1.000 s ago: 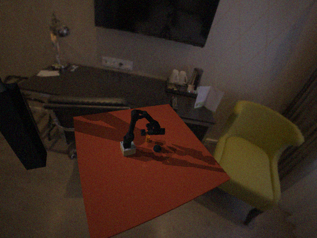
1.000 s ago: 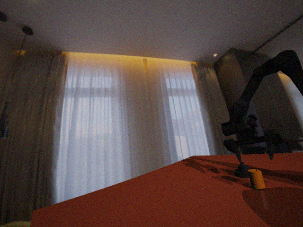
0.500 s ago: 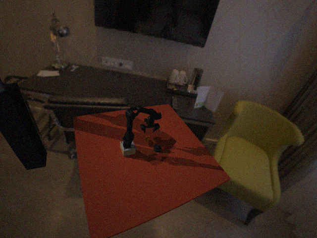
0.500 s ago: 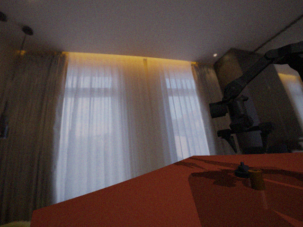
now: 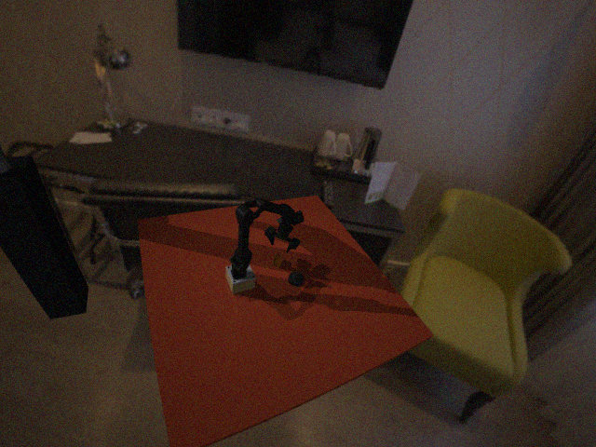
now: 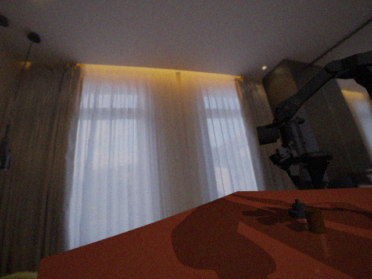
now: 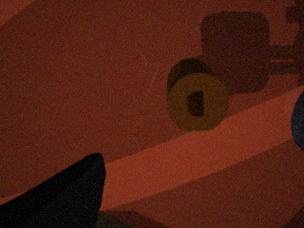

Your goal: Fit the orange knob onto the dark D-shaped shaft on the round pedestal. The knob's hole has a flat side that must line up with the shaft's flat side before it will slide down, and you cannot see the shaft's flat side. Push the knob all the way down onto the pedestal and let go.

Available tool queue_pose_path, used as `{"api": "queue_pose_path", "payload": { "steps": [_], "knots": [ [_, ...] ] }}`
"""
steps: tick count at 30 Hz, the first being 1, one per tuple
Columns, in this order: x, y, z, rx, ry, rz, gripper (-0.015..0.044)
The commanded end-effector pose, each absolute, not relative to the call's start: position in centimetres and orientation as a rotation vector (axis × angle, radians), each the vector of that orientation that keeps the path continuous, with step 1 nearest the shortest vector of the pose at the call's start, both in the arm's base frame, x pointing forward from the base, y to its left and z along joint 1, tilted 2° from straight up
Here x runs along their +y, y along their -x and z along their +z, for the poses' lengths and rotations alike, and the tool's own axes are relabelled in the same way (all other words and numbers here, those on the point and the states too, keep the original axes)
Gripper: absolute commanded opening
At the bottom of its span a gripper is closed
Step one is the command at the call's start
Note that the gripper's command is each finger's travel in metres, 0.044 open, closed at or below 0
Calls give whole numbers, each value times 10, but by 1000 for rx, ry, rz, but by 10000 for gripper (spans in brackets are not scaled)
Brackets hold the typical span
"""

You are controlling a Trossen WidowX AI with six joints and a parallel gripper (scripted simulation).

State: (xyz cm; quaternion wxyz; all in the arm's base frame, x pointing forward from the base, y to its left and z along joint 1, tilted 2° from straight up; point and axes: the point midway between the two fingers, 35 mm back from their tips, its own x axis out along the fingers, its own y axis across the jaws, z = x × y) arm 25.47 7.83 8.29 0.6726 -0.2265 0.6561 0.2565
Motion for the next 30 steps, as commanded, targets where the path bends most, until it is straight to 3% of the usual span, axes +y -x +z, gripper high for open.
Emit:
{"api": "queue_pose_path", "payload": {
  "steps": [1,5,30],
  "knots": [
    [78,-255,83,1554,90,155,440],
    [78,-255,82,1561,-100,-32,440],
    [80,-256,31,1561,-100,-32,440]
  ]
}}
